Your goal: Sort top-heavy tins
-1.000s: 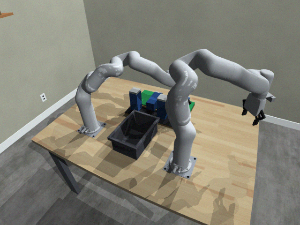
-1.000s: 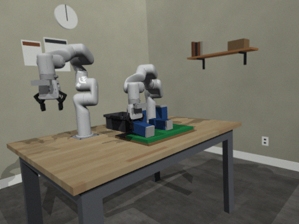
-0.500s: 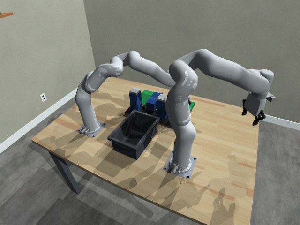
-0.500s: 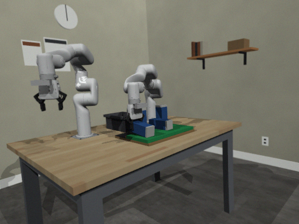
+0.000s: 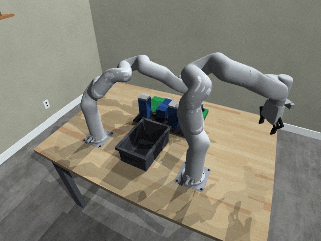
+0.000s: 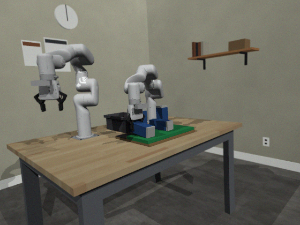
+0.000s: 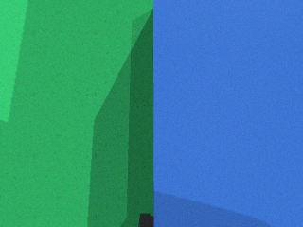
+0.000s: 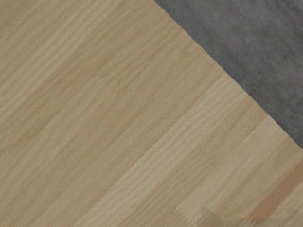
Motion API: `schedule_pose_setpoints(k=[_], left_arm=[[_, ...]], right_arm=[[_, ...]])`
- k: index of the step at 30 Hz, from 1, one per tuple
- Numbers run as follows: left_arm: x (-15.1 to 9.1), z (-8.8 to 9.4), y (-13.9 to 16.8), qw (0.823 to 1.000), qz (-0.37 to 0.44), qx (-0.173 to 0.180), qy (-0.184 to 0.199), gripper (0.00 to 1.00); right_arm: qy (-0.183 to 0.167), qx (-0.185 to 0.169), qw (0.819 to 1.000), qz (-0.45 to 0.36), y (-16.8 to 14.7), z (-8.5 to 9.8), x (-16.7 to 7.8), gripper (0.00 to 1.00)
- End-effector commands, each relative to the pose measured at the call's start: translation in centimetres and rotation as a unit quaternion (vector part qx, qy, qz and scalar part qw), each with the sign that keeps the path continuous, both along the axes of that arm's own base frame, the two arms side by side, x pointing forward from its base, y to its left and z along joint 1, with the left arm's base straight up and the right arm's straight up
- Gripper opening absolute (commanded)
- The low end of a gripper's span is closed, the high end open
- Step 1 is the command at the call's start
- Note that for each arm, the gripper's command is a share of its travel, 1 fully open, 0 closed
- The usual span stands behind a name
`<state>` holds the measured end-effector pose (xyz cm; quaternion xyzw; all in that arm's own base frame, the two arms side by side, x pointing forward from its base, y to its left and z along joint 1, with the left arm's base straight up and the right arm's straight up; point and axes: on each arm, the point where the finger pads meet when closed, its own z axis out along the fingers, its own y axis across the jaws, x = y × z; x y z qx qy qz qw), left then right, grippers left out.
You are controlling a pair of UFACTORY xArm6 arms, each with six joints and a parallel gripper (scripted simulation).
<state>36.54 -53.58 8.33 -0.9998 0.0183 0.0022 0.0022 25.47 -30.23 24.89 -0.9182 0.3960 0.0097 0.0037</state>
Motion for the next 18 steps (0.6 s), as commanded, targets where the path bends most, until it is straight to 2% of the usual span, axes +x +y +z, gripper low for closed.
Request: schedule_pose_setpoints(k=[1,18], left_arm=[[0.10,0.32,-0.14,1.000,0.000,-0.003,-0.002,0.74],[0.10,0.72,-0.14,1.000,0.000,-0.003,-0.002,0.74]], right_arm=[[-0.001,-0.002,1.000,0.000,-0.07,0.15,0.06,1.00],[-0.001,-0.002,1.000,0.000,-0.07,0.15,0.06,1.00]])
